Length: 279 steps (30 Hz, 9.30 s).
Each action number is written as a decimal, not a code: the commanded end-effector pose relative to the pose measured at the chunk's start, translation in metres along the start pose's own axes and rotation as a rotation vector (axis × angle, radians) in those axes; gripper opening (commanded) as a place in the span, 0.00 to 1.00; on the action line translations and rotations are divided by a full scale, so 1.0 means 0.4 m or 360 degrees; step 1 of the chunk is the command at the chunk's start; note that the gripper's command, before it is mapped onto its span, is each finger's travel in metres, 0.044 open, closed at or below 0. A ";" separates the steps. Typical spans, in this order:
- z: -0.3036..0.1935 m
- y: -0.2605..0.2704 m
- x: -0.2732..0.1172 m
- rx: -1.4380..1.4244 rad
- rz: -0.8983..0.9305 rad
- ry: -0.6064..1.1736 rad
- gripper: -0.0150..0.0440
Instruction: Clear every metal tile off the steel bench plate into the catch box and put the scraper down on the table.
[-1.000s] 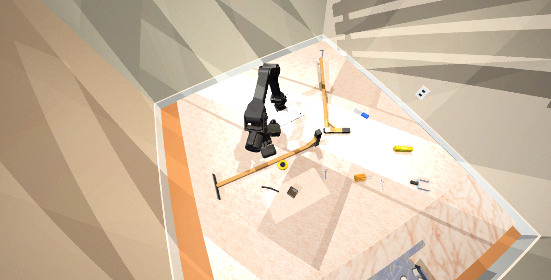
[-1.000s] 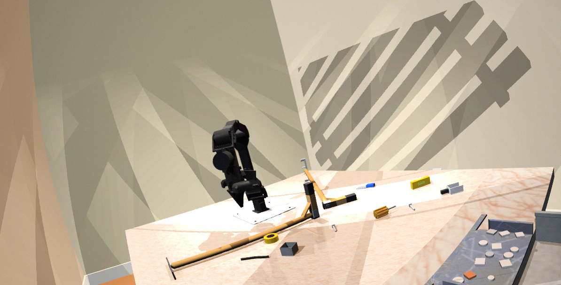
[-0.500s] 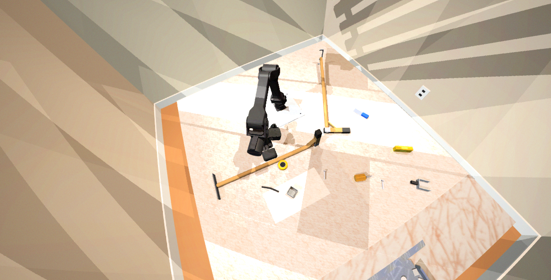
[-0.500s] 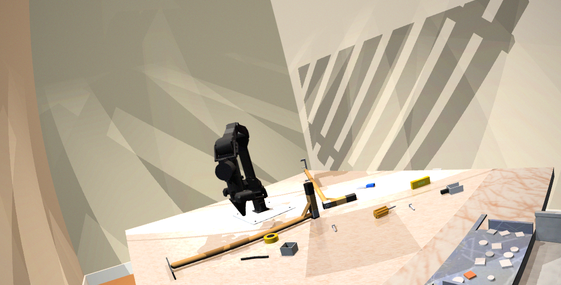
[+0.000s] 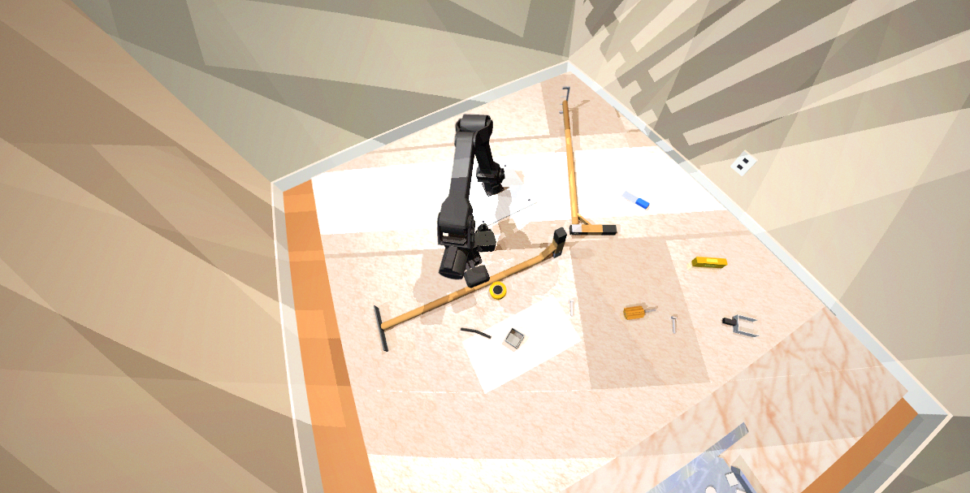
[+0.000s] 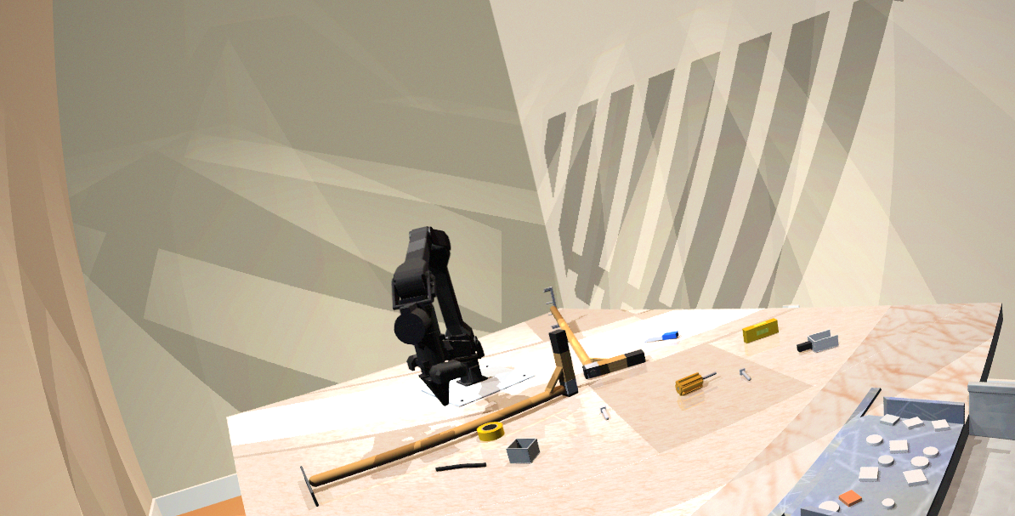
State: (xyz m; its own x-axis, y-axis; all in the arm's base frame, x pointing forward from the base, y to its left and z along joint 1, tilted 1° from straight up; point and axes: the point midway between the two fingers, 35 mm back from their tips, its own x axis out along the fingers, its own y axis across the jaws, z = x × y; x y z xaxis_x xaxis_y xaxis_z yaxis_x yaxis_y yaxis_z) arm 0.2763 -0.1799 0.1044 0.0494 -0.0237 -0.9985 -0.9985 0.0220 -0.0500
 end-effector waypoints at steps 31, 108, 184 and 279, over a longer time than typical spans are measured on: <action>0.013 0.009 0.131 -0.0043 0.0011 -0.0009 0.25; 0.009 -0.184 0.123 -0.0043 0.0000 -0.0009 0.25; 0.005 -0.200 -0.211 -0.0230 -0.0039 0.0010 0.25; 0.003 -0.171 0.129 -0.0471 -0.0001 -0.0009 0.25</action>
State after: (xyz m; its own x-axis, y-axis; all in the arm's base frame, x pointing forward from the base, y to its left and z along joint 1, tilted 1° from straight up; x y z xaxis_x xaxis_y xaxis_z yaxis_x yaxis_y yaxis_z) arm 0.3440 -0.1810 0.0569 0.0507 -0.0196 -0.9985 -0.9622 -0.2689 -0.0435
